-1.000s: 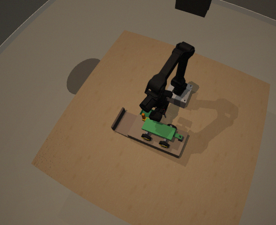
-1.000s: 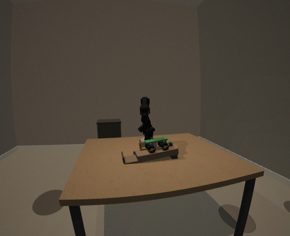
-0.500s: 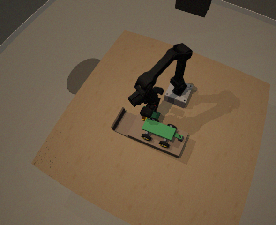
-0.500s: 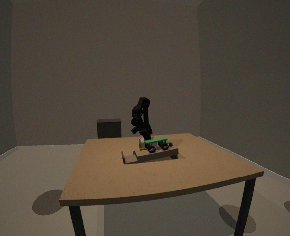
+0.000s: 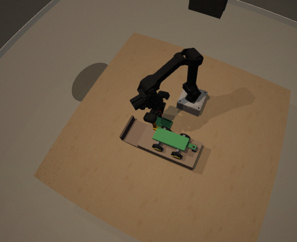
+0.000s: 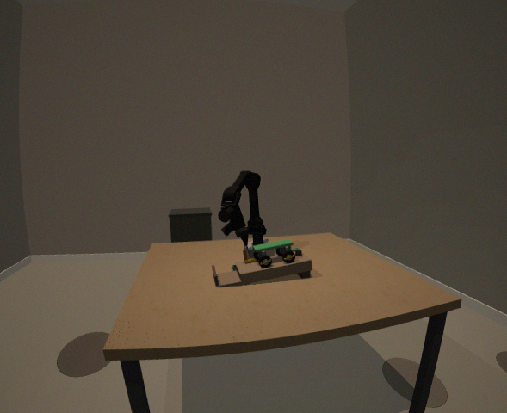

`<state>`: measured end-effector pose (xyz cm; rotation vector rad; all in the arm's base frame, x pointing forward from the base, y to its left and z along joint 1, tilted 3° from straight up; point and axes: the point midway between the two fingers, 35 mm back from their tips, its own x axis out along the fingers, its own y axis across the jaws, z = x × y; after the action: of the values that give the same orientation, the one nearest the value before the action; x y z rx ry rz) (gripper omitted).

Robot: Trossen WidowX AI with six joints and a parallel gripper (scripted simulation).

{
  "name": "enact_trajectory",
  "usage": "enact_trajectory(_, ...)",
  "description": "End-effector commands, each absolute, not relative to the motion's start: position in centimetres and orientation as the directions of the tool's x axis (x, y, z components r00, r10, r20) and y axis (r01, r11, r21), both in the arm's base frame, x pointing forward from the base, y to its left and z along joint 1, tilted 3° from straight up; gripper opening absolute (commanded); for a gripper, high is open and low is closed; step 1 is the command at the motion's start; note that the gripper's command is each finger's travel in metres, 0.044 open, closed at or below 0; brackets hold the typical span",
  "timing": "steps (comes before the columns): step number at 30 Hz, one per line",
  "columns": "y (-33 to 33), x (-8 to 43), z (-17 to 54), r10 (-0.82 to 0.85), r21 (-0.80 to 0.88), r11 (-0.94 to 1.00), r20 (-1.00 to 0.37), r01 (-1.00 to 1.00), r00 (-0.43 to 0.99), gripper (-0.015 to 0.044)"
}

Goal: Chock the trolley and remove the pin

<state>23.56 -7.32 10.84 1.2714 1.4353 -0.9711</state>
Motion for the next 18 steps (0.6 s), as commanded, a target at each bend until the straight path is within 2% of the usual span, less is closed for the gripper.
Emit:
enact_trajectory(1,-7.47,23.67,11.03,0.213,0.022,0.069,-0.977,0.997,0.006,0.0)
enact_trajectory(18,-7.11,23.54,11.02,0.118,-0.019,-0.434,-0.992,0.901,0.036,0.0)
